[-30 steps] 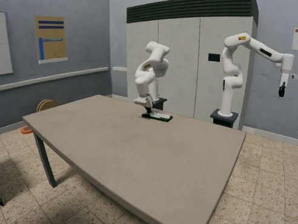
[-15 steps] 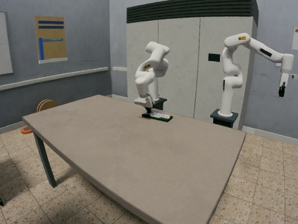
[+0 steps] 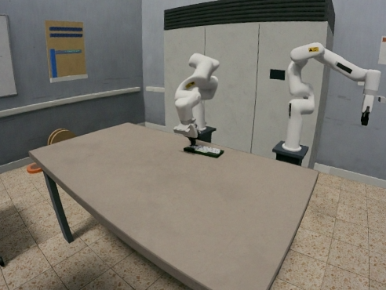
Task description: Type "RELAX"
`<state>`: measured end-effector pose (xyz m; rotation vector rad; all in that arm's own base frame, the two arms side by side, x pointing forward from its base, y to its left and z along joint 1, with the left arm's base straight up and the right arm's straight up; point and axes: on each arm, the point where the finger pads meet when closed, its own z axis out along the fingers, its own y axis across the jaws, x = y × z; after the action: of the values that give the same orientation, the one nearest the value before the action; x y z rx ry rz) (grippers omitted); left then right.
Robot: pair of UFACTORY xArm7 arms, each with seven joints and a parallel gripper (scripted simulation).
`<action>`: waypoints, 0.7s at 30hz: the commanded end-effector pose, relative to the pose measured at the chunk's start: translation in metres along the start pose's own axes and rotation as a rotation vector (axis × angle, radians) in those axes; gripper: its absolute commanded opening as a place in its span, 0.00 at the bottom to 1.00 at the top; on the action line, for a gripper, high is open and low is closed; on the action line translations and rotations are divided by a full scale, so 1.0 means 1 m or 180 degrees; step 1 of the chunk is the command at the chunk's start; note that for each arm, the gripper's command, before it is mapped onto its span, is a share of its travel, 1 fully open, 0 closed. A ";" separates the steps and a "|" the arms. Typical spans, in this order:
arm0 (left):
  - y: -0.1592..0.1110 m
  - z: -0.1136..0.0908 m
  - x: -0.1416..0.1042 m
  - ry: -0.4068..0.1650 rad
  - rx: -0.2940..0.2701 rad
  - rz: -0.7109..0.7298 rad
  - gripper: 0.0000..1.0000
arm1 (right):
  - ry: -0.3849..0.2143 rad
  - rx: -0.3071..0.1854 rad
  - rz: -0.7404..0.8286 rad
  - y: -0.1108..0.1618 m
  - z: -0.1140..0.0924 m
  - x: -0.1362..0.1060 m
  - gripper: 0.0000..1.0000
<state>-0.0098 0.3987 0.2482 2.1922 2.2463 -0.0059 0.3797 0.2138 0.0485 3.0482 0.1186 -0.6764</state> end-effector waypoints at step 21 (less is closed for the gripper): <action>0.000 -0.002 0.001 0.0015 -0.0002 0.0000 1.00 | 0.0013 0.0008 -0.0004 -0.076 0.006 -0.018 0.00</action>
<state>-0.0098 0.3987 0.2482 2.1922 2.2463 -0.0059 0.3555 0.2808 0.0490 3.0485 0.1218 -0.6769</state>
